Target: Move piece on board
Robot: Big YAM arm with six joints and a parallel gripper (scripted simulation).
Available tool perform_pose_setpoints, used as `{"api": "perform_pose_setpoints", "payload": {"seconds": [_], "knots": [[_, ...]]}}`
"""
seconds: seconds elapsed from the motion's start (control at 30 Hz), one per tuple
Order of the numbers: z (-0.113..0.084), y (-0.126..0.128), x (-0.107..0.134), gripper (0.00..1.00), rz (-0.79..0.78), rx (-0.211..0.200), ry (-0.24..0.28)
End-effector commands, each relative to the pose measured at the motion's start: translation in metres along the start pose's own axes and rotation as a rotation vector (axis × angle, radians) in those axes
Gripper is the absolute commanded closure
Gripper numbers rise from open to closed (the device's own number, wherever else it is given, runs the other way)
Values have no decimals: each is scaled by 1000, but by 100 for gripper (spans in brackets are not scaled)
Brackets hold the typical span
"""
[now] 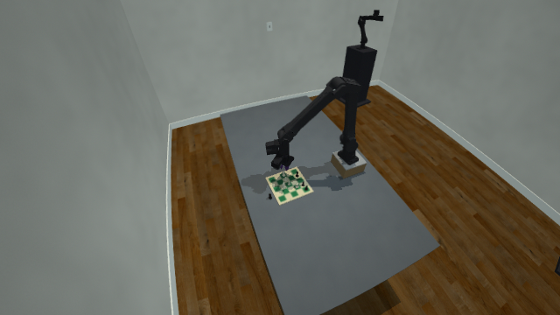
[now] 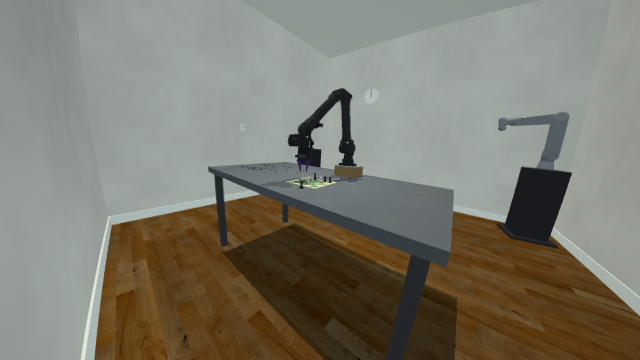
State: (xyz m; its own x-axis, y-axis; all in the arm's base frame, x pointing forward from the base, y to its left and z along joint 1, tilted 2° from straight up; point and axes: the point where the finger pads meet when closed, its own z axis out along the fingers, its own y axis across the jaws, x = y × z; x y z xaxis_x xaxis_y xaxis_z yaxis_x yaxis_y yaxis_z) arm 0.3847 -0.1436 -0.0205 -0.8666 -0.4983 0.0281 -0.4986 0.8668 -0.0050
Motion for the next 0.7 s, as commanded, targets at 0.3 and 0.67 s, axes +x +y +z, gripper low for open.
{"api": "perform_pose_setpoints", "payload": {"seconds": [0.3,0.67], "knots": [[-15,-16,-18,64,0,38,-37],[0,-9,-12,64,-1,21,-22]]}}
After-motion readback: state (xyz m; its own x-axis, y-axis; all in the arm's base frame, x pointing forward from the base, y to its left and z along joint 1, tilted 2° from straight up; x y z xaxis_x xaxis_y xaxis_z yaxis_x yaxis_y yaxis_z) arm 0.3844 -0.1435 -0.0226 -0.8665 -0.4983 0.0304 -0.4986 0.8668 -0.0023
